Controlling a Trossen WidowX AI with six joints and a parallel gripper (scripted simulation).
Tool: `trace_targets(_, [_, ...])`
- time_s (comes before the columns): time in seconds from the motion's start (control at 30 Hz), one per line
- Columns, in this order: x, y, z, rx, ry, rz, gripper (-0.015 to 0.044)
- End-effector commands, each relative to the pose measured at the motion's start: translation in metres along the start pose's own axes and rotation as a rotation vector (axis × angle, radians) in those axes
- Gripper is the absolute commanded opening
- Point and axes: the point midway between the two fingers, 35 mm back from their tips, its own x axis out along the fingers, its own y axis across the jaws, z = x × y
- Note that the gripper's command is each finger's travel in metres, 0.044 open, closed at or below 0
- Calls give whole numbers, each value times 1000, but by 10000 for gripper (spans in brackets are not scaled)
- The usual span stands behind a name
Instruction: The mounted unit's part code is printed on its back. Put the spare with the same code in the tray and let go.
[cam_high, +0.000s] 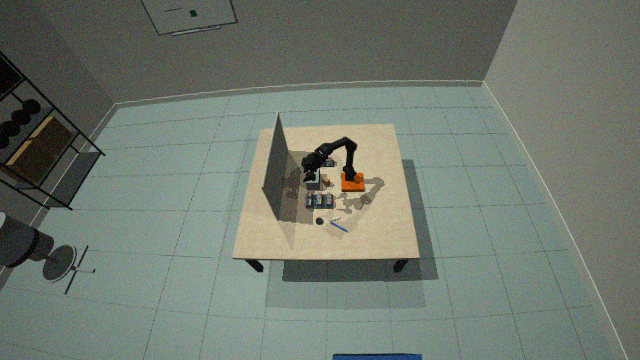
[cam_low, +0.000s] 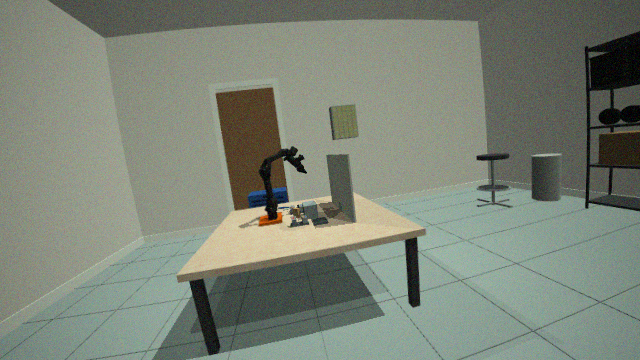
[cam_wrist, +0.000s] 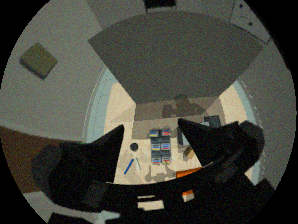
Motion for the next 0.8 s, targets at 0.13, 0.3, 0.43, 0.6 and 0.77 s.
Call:
trace_targets(0.13, [73, -117, 11, -73, 354, -227, 440])
trace_targets(0.3, [95, -194, 2, -49, 590, -252, 440])
trace_targets(0.43, [98, -214, -2, -35, 651, -245, 440])
trace_targets(0.6, [98, -214, -2, -35, 651, -245, 440])
trace_targets(0.77, [130, -223, -26, -23, 692, -250, 440])
